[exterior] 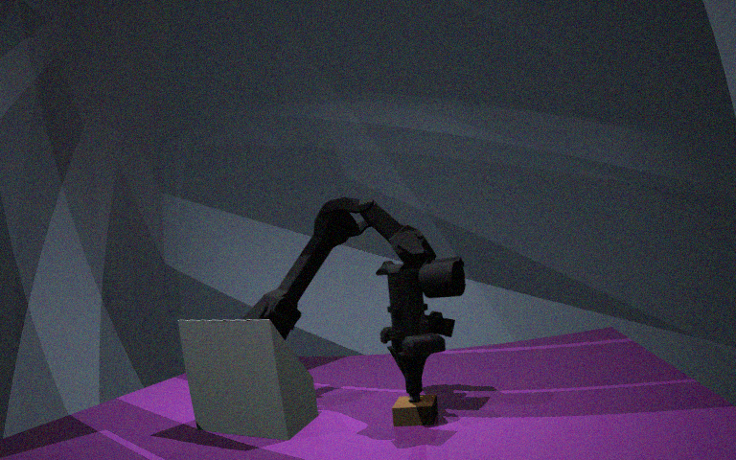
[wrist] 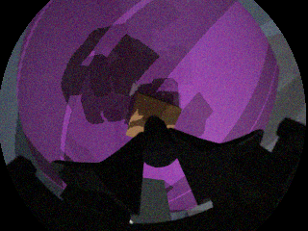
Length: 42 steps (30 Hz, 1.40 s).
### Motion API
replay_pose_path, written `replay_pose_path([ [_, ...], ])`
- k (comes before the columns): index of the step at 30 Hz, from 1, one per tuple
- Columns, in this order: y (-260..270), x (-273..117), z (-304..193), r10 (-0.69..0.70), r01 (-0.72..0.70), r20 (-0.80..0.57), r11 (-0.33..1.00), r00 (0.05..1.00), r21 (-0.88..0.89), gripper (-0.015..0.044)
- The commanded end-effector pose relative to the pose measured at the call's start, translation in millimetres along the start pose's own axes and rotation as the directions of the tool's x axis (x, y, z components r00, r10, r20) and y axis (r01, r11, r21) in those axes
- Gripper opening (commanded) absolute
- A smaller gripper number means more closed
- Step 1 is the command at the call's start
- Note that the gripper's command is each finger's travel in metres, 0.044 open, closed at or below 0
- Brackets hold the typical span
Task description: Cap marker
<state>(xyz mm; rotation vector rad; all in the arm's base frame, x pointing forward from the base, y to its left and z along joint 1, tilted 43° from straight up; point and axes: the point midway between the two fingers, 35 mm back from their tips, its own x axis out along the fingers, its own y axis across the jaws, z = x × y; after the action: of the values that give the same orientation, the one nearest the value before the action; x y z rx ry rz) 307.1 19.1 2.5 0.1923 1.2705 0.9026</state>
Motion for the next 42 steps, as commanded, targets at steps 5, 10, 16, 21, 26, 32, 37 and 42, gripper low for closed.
replay_pose_path([
  [5,1,1,0,0.004,-0.004,0.002,1.000,1.000,0.005,0.0000],
  [10,0,1,0,0.001,-0.001,-0.001,1.000,1.000,0.001,0.0131],
  [16,0,1,0,0.001,-0.001,-0.001,1.000,1.000,0.001,0.0289],
  [21,0,1,0,0.001,-0.001,-0.001,1.000,1.000,0.001,0.0420],
  [26,-2,-46,1,-0.003,0.003,-0.003,1.000,1.000,0.002,0.0440],
  [32,0,-74,-1,-0.001,0.001,-0.003,1.000,1.000,0.002,0.0440],
  [37,-1,-72,0,0.000,0.001,-0.002,0.990,1.000,0.139,0.0361],
  [42,-4,-65,1,0.001,-0.001,0.000,0.894,1.000,0.448,0.0230],
])
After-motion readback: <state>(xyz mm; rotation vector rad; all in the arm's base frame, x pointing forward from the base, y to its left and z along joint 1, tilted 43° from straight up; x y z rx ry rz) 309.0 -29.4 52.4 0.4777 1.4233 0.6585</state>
